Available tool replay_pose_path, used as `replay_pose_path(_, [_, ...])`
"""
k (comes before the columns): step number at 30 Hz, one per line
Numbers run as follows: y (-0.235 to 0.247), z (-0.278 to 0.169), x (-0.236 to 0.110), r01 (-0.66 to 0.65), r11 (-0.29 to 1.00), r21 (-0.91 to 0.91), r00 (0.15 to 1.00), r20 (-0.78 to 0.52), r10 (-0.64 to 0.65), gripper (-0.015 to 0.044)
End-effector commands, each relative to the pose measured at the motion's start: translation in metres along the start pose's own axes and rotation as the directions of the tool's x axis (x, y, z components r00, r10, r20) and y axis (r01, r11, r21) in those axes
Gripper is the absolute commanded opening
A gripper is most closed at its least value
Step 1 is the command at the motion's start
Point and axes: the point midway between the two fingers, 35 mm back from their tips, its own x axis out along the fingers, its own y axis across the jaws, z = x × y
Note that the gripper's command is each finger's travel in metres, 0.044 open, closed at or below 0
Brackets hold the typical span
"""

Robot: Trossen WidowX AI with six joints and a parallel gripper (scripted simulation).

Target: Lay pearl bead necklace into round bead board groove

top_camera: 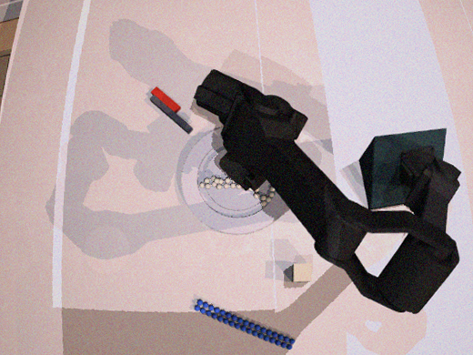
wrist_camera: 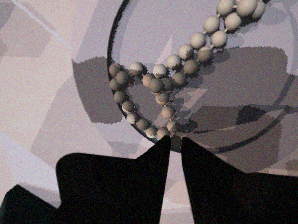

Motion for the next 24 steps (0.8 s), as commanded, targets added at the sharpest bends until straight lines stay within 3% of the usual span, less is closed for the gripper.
replay_pose_path(1, [-0.0041, -0.0085, 0.0003, 0.001, 1.0, -0.005, 1.0, -0.005, -0.001, 0.0])
replay_pose_path(12, [-0.004, -0.0085, 0.0083, 0.001, 1.0, -0.005, 1.0, -0.005, -0.001, 0.0])
replay_pose_path(24, [-0.0043, -0.0072, 0.0053, 0.002, 1.0, -0.011, 1.0, -0.003, -0.002, 0.0315])
